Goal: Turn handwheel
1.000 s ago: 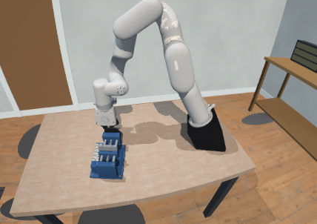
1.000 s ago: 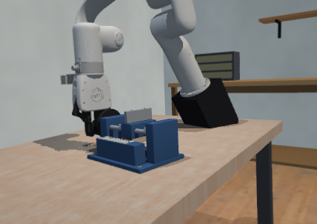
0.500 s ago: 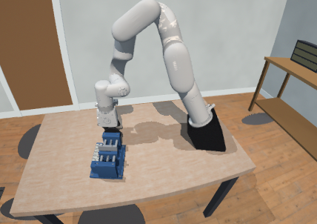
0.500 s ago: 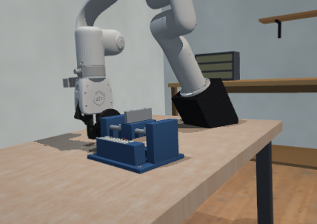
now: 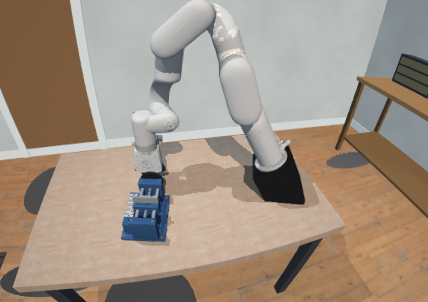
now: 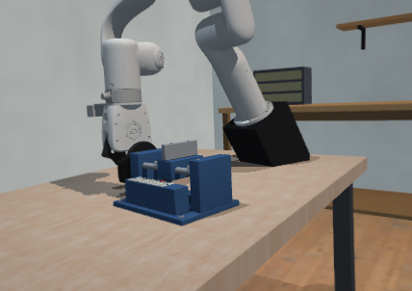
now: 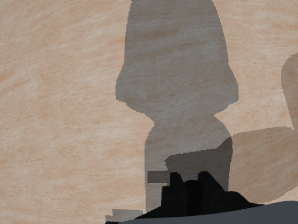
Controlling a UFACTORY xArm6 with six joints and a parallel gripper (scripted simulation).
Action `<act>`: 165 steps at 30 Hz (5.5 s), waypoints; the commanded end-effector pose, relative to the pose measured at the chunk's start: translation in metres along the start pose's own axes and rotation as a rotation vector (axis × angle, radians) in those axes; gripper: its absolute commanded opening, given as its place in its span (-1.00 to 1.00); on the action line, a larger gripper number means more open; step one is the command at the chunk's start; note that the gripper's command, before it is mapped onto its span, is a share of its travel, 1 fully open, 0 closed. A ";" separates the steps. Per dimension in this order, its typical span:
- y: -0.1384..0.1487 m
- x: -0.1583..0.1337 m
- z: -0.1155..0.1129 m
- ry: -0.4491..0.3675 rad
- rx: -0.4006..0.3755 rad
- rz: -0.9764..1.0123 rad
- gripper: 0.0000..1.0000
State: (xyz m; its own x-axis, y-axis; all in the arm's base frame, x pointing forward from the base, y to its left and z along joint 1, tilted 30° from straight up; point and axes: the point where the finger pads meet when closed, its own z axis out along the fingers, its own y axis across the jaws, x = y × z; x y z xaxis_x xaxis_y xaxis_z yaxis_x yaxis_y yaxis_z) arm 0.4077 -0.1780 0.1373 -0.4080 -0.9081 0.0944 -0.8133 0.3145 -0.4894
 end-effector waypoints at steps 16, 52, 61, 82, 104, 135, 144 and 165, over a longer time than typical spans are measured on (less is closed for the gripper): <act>0.022 0.000 -0.001 0.000 0.006 0.000 -0.88; 0.037 0.000 -0.043 0.000 0.006 0.000 -0.88; 0.024 0.000 -0.056 0.000 0.006 0.000 -0.88; -0.018 0.000 -0.040 0.000 0.006 0.000 -0.88; -0.004 0.000 -0.002 0.000 0.006 0.000 -0.88; 0.040 0.000 -0.019 0.000 0.006 0.000 -0.88; 0.041 0.000 -0.029 0.000 0.006 0.000 -0.88; 0.026 0.000 -0.055 0.000 0.006 0.000 -0.88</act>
State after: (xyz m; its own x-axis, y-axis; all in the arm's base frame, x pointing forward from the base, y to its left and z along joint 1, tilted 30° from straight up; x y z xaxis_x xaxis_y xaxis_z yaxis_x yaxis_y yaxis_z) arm 0.3602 -0.1537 0.1648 -0.4087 -0.9077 0.0954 -0.8135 0.3149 -0.4889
